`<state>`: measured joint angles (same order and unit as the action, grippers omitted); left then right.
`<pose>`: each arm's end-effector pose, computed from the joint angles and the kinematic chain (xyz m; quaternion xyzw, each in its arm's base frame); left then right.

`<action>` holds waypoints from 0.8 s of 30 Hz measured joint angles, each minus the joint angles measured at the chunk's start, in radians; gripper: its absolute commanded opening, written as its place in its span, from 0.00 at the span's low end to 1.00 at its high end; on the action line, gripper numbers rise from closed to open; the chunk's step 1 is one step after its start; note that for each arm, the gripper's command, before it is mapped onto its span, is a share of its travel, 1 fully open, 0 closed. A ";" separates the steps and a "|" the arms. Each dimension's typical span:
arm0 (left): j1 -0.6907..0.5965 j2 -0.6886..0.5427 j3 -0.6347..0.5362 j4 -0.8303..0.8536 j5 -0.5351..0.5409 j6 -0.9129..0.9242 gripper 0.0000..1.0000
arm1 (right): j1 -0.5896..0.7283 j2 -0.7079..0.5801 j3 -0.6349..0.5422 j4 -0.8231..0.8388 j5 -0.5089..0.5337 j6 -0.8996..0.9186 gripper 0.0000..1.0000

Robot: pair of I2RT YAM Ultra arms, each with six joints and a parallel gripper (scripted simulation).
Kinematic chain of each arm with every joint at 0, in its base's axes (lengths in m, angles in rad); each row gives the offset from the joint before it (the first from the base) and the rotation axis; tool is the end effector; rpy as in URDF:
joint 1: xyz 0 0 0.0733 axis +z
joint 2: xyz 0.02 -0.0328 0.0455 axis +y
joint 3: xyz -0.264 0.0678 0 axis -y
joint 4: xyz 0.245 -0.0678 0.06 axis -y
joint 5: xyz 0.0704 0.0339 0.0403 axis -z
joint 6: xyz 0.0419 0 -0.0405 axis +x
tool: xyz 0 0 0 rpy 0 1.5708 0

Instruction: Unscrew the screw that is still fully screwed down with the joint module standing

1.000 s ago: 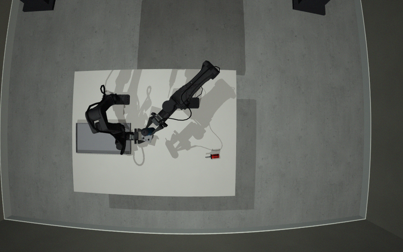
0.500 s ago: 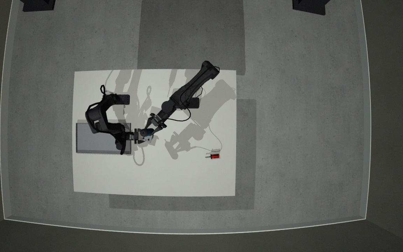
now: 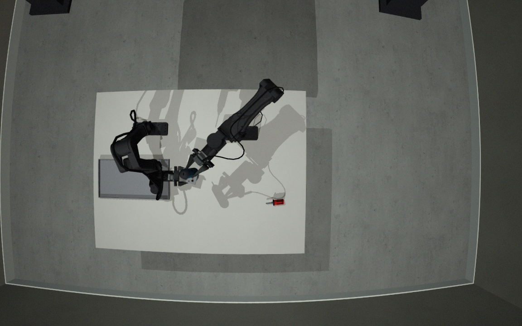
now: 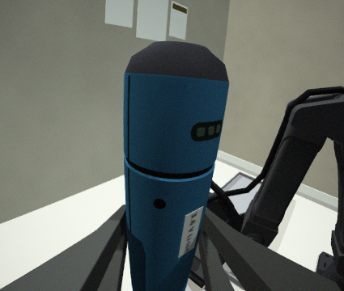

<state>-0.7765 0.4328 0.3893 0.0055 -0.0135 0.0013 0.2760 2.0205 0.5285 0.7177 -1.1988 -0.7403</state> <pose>0.1010 -0.0969 0.2743 0.2688 0.6684 -0.2576 0.6439 0.2536 0.1135 0.0570 -0.5614 0.5584 0.4324 0.4312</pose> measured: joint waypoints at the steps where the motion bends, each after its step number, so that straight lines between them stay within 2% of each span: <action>1: 0.000 0.006 0.000 0.006 0.000 0.000 0.42 | 0.000 0.000 0.000 0.000 0.000 0.000 0.59; 24: 0.000 0.142 0.000 0.124 0.001 0.000 0.42 | 0.000 0.000 0.000 0.000 0.000 0.000 0.59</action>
<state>-0.7765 0.5747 0.3889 0.1291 -0.0128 0.0013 0.2760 2.0205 0.5285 0.7177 -1.1988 -0.7403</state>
